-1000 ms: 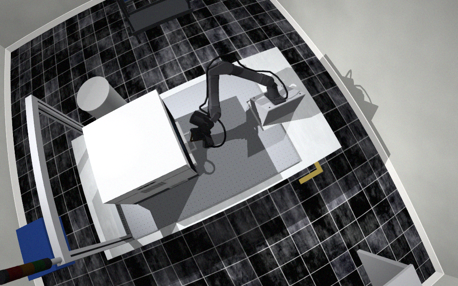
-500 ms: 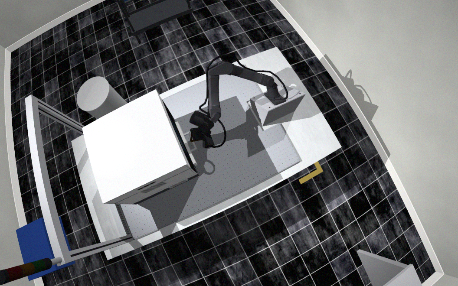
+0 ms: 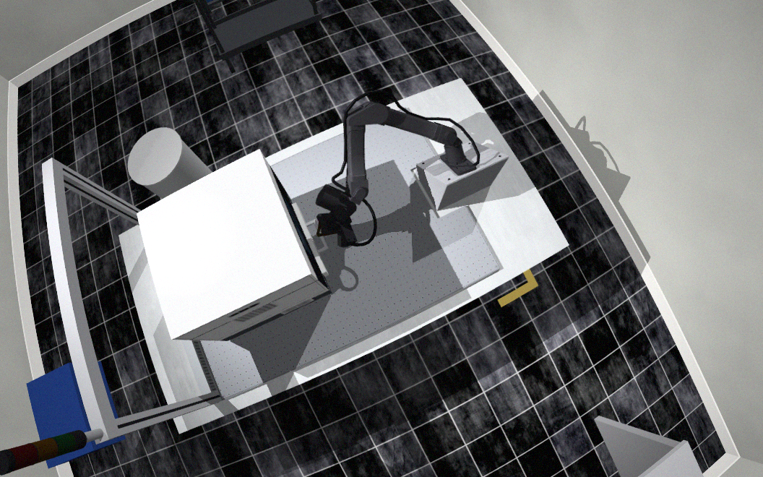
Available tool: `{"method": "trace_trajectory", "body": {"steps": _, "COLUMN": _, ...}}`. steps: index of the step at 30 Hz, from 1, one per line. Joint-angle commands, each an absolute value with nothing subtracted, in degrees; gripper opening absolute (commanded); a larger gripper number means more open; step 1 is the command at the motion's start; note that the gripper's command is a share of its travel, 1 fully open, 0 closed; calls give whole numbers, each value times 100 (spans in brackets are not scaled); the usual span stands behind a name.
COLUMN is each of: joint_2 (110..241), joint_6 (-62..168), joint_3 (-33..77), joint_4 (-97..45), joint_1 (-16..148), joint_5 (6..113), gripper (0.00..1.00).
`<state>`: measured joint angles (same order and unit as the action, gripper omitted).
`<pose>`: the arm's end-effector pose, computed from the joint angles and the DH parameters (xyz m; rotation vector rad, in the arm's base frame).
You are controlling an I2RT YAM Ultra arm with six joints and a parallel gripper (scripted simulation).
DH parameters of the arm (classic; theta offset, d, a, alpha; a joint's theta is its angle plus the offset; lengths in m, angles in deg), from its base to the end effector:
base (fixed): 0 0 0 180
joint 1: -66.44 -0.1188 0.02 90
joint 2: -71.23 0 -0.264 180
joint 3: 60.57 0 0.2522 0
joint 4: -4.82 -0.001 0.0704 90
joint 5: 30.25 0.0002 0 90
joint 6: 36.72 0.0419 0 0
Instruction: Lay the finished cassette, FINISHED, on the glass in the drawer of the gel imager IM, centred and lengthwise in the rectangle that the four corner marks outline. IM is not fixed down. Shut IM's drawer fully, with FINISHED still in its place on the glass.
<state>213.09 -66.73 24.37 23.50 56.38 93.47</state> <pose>0.4448 0.0563 0.0052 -2.2473 1.4778 -1.5200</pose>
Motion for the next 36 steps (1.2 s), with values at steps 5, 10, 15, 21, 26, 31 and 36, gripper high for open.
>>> {"method": "trace_trajectory", "body": {"steps": 5, "joint_2": 21461, "joint_6": -6672, "joint_3": 2629, "joint_4": 2390, "joint_1": 5674, "joint_5": 9154, "gripper": 0}}
{"method": "trace_trajectory", "body": {"steps": 10, "joint_2": 21461, "joint_6": -6672, "joint_3": 2629, "joint_4": 2390, "joint_1": 5674, "joint_5": 9154, "gripper": 0}}
{"method": "trace_trajectory", "body": {"steps": 15, "joint_2": 21396, "joint_6": -6672, "joint_3": 2338, "joint_4": 2466, "joint_1": 5672, "joint_5": 9153, "gripper": 0}}
{"method": "trace_trajectory", "body": {"steps": 21, "joint_2": 21349, "joint_6": -6672, "joint_3": 2206, "joint_4": 2556, "joint_1": 5674, "joint_5": 9146, "gripper": 0}}
{"method": "trace_trajectory", "body": {"steps": 26, "joint_2": 21349, "joint_6": -6672, "joint_3": 2203, "joint_4": 2563, "joint_1": 5675, "joint_5": 9143, "gripper": 0}}
{"method": "trace_trajectory", "body": {"steps": 31, "joint_2": 21349, "joint_6": -6672, "joint_3": 2202, "joint_4": 2565, "joint_1": 5669, "joint_5": 9142, "gripper": 0}}
{"method": "trace_trajectory", "body": {"steps": 36, "joint_2": 21349, "joint_6": -6672, "joint_3": 2202, "joint_4": 2565, "joint_1": 5669, "joint_5": 9142, "gripper": 0}}
